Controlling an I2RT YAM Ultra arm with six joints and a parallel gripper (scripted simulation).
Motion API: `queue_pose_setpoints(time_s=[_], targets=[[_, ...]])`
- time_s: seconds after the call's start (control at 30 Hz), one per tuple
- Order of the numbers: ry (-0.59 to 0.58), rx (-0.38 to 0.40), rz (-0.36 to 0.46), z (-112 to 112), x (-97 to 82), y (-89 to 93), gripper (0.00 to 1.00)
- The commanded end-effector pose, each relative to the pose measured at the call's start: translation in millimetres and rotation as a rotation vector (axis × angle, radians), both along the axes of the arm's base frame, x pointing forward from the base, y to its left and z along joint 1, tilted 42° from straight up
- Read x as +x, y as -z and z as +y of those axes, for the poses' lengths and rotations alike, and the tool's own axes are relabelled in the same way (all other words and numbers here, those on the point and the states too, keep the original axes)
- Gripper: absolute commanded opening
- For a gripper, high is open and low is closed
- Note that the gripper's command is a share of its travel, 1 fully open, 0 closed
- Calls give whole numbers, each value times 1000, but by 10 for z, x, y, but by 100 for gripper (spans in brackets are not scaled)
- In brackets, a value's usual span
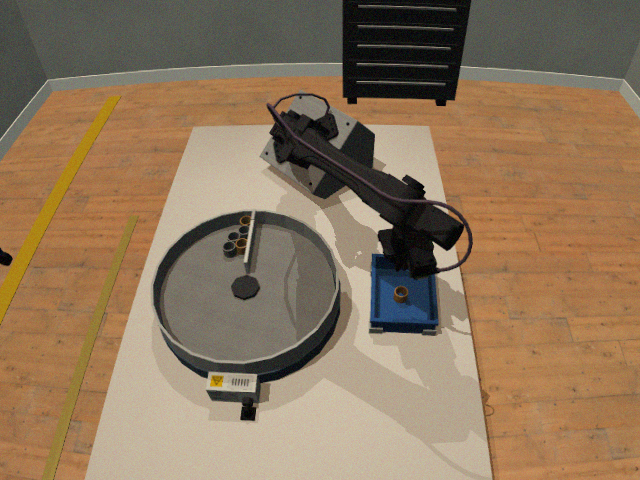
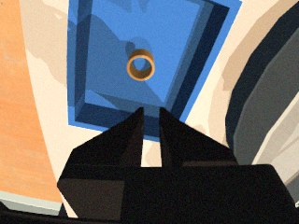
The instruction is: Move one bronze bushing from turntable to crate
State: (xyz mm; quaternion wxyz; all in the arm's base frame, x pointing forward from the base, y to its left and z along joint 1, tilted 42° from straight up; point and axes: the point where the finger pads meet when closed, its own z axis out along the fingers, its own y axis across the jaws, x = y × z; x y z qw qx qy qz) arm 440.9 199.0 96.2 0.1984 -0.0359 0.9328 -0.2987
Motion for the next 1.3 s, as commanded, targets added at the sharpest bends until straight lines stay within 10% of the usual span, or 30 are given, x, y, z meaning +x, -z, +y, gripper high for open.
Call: queue_pose_setpoints(time_s=[0.0,0.13,0.17,1.27], targets=[[-22,21,-46,153,0,-169,14],[-22,21,-46,153,0,-169,14],[-21,19,-44,155,-1,-162,100],[-22,19,-44,267,-98,-317,100]])
